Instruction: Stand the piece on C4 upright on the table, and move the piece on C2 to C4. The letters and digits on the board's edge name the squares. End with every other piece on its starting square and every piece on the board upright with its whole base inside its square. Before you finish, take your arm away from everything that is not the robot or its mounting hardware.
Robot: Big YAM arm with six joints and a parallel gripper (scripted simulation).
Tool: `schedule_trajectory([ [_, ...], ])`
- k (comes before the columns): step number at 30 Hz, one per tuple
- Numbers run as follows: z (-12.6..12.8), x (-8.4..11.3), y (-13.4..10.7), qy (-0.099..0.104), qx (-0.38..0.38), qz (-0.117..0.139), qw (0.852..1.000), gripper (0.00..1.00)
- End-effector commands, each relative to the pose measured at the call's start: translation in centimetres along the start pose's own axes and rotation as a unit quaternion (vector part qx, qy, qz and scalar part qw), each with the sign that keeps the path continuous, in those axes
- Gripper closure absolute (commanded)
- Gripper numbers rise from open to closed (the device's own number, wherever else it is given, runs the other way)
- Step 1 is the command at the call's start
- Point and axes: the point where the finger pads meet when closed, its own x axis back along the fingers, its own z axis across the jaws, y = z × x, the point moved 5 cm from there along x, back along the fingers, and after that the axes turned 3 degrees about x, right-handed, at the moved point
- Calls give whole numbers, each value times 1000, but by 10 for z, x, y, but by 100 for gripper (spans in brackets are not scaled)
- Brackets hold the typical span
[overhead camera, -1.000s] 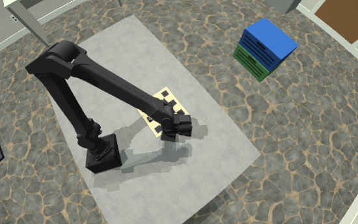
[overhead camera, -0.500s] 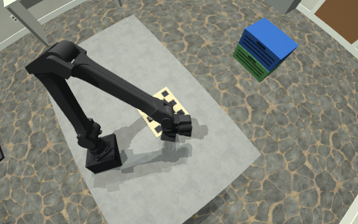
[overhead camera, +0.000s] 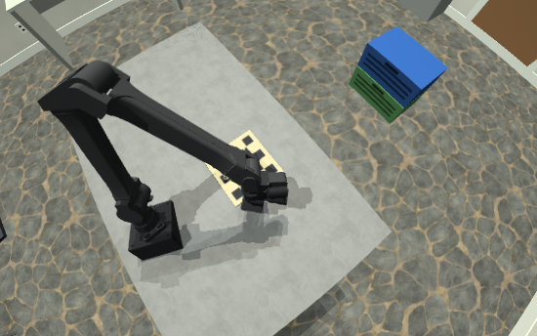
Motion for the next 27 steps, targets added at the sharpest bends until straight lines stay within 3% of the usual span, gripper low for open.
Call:
schedule_trajectory([
  [1,14,12,23,6,21,-24,999,100],
  [27,14,11,25,7,20,-29,999,100],
])
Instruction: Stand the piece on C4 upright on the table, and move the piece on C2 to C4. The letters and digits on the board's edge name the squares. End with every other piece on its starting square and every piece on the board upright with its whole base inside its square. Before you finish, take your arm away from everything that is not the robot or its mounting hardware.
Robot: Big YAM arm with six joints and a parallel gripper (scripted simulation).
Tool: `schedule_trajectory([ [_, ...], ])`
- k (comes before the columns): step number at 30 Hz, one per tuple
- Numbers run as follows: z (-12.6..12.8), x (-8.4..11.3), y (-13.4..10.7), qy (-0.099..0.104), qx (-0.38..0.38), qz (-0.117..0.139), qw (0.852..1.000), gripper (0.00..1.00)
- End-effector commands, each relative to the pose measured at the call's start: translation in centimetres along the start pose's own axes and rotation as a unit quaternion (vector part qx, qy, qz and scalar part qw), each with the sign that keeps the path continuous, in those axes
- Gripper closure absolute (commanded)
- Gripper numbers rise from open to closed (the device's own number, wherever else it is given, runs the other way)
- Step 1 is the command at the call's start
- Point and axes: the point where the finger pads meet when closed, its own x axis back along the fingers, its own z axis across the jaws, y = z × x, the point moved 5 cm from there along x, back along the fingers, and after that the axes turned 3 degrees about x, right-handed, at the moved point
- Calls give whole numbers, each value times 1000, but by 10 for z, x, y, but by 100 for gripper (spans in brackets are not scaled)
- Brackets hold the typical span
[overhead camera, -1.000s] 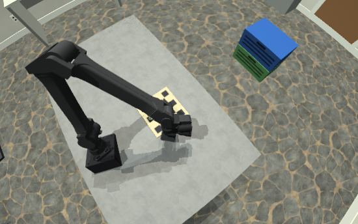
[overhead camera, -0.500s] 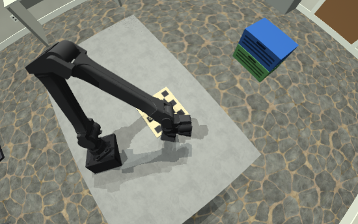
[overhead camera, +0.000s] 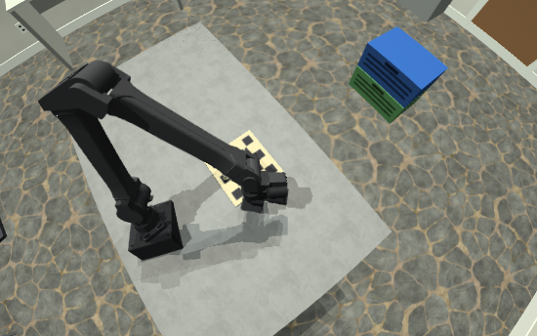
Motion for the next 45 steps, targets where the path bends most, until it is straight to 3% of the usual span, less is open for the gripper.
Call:
schedule_trajectory([
  [1,14,12,25,7,20,-31,999,100],
  [32,14,12,25,7,20,-31,999,100],
  [33,14,12,25,7,20,-31,999,93],
  [35,14,12,25,7,20,-31,999,93],
  [36,14,12,25,7,20,-31,999,87],
  [38,14,12,25,7,20,-31,999,87],
  [39,14,12,25,7,20,-31,999,80],
  [41,14,12,25,7,20,-31,999,80],
  [42,14,12,25,7,20,-31,999,74],
  [45,14,12,25,7,20,-31,999,74],
])
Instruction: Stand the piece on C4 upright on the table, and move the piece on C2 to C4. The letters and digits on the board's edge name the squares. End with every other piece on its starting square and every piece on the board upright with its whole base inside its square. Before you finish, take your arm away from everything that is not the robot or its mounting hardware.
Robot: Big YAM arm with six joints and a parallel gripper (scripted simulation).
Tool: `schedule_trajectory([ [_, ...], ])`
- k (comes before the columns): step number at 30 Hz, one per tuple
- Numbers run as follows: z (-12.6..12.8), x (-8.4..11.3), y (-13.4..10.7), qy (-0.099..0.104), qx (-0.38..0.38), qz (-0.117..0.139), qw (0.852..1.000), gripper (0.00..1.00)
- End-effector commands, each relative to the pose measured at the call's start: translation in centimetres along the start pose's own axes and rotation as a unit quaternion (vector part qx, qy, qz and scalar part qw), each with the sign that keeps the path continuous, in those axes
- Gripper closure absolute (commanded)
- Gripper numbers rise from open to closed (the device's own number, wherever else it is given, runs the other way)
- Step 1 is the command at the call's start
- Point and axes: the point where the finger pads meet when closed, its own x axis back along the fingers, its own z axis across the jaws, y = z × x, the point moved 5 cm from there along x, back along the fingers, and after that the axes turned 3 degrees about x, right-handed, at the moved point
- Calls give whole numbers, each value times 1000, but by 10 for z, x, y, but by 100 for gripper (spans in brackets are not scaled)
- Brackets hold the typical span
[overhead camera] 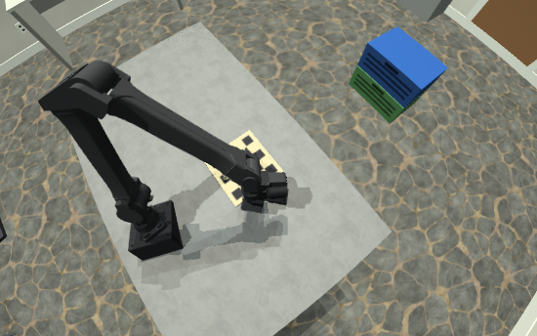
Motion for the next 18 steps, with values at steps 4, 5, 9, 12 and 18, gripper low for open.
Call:
schedule_trajectory([
  [4,14,12,25,7,20,-31,999,67],
  [5,14,12,25,7,20,-31,999,67],
  [9,14,12,25,7,20,-31,999,67],
  [12,14,14,25,7,20,-32,999,67],
  [18,8,31,24,8,13,-37,999,67],
])
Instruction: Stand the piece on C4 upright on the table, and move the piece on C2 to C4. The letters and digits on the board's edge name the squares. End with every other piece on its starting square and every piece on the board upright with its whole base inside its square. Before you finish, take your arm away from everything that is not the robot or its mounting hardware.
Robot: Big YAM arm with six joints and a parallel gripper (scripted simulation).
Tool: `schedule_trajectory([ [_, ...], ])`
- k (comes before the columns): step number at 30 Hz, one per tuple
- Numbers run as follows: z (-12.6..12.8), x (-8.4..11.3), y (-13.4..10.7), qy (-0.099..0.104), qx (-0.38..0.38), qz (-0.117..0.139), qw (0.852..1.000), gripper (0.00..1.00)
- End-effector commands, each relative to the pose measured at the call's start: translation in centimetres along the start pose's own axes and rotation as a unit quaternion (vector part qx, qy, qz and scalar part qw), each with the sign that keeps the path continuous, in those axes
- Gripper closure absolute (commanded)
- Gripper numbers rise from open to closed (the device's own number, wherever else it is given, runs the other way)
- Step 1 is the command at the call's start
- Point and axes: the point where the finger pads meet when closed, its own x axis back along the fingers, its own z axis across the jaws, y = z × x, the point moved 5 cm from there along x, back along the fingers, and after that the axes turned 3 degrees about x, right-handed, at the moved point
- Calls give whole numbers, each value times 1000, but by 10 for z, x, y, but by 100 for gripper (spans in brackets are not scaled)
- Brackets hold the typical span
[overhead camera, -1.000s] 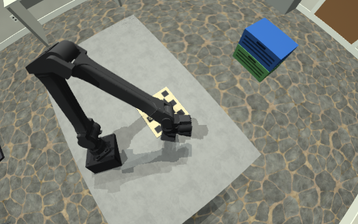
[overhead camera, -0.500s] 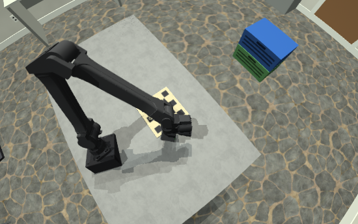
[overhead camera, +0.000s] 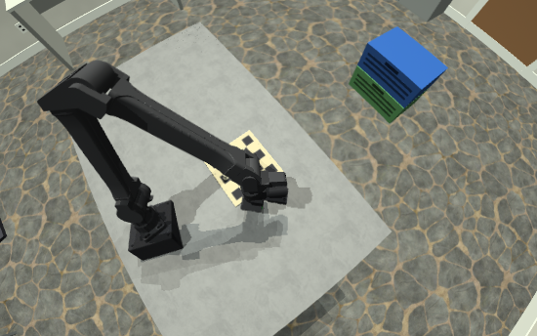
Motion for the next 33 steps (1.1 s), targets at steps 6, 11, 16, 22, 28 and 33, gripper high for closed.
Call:
schedule_trajectory([
  [6,7,54,25,6,11,-39,999,67],
  [11,6,83,23,5,12,-40,999,67],
  [16,6,99,23,5,12,-40,999,67],
  [22,6,117,22,4,12,-41,999,67],
  [28,3,110,24,4,9,-32,999,0],
  [33,4,111,23,4,9,-33,999,0],
])
